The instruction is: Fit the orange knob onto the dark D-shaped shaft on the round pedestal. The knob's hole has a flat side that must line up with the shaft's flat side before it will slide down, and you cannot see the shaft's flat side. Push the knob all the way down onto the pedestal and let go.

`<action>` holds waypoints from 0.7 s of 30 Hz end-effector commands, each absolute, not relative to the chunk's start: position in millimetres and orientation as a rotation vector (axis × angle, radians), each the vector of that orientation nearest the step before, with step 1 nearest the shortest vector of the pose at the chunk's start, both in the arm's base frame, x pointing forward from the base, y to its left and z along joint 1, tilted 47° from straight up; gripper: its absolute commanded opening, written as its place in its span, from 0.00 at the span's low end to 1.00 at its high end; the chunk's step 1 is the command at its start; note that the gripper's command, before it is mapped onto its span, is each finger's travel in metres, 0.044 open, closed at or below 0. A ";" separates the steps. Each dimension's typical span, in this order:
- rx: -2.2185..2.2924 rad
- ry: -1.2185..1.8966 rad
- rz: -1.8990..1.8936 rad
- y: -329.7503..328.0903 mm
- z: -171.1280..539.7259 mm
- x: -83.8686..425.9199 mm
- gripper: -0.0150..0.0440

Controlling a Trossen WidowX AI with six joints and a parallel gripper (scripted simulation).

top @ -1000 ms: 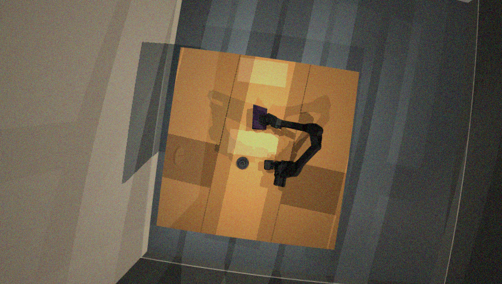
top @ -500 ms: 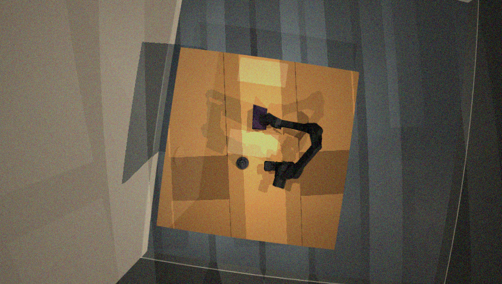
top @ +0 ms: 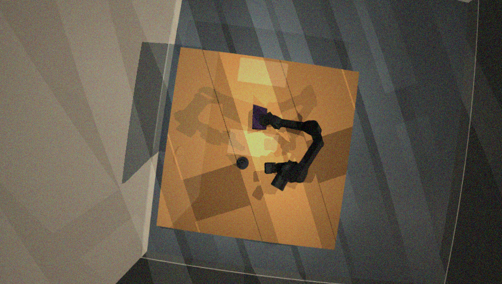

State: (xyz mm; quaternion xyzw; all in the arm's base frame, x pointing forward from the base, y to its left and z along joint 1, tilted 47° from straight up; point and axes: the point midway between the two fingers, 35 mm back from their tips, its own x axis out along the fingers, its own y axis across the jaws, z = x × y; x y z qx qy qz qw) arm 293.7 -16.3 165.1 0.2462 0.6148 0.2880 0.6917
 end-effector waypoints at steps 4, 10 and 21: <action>0.538 1.362 0.640 -28.4 174.4 290.7 0.25; 0.541 1.371 0.637 -38.0 162.2 296.6 0.25; 0.550 1.389 0.632 -57.7 135.5 306.7 0.25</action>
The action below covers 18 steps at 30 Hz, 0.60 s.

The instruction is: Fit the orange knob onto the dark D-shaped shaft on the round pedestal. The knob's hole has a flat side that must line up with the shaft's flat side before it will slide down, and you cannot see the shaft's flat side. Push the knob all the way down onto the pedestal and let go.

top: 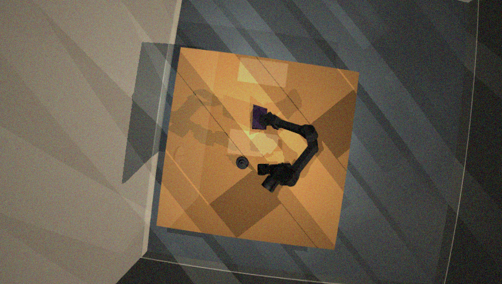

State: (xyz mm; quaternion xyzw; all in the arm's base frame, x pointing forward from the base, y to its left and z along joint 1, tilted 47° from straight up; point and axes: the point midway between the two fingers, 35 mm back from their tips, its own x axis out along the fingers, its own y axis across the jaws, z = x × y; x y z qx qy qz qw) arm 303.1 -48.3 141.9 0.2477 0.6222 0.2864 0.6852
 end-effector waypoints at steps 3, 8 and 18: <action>0.552 1.394 0.631 -63.1 127.9 308.9 0.25; 0.557 1.402 0.630 -71.9 114.9 312.0 0.25; 0.565 1.418 0.629 -88.9 88.1 315.9 0.25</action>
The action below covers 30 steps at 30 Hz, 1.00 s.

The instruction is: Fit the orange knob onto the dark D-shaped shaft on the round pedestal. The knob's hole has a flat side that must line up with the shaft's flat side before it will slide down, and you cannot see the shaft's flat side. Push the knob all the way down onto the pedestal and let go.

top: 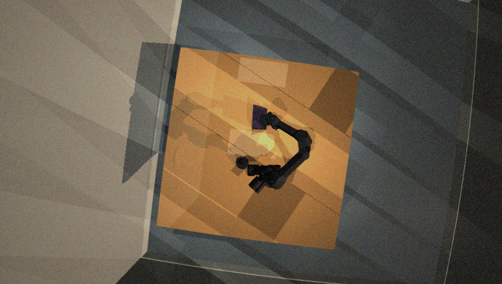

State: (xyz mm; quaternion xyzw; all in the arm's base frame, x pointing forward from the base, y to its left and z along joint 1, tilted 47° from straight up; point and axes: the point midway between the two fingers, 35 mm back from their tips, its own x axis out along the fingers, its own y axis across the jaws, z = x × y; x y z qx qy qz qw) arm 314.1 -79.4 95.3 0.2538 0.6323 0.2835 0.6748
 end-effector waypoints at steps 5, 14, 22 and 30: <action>0.570 1.426 0.628 -97.0 74.5 316.8 0.25; 0.584 1.439 0.620 -111.2 50.4 316.7 0.25; 0.583 1.453 0.632 -121.1 27.8 314.5 0.25; 0.595 1.460 0.640 -131.8 4.4 312.2 0.25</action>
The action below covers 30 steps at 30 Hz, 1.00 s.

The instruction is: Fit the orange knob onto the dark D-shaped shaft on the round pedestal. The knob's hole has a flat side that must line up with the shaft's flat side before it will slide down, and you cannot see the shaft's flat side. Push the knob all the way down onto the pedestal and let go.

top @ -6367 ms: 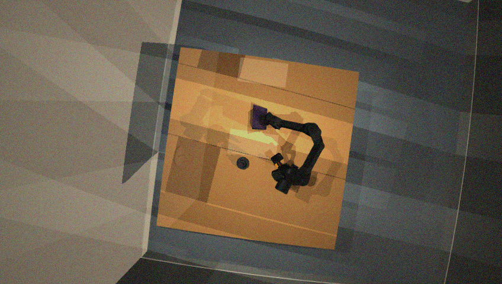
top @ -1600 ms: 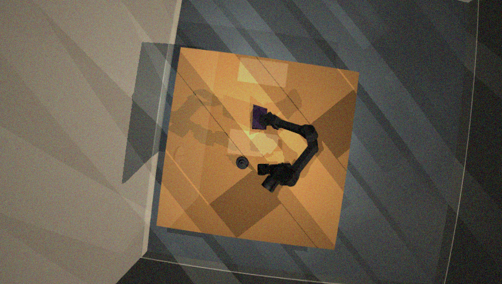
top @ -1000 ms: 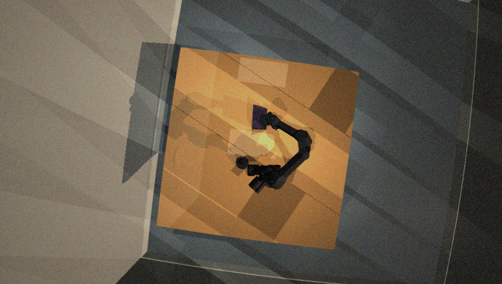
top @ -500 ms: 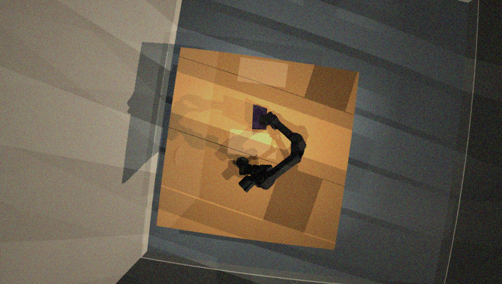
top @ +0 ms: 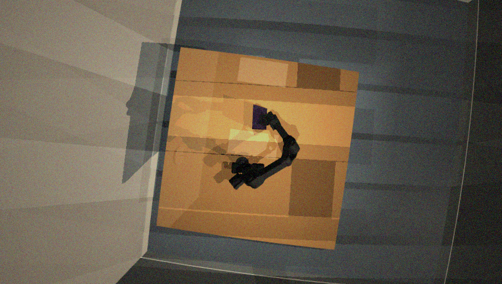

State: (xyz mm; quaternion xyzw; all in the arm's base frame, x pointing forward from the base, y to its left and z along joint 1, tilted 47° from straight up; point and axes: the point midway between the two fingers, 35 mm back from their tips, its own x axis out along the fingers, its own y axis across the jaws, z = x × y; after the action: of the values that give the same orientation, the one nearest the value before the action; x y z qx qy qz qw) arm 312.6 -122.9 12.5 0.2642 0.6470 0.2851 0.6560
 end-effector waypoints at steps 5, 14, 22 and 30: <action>0.604 1.463 0.644 -138.2 -10.6 310.1 0.25; 0.612 1.466 0.649 -142.6 -25.2 307.7 0.25; 0.613 1.465 0.649 -129.3 -37.6 308.0 0.25; 0.611 1.464 0.652 -127.4 -39.4 308.3 0.25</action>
State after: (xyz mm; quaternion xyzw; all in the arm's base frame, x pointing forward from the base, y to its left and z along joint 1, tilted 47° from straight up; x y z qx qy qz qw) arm 307.2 -125.2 -40.3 0.2680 0.6483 0.2889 0.6514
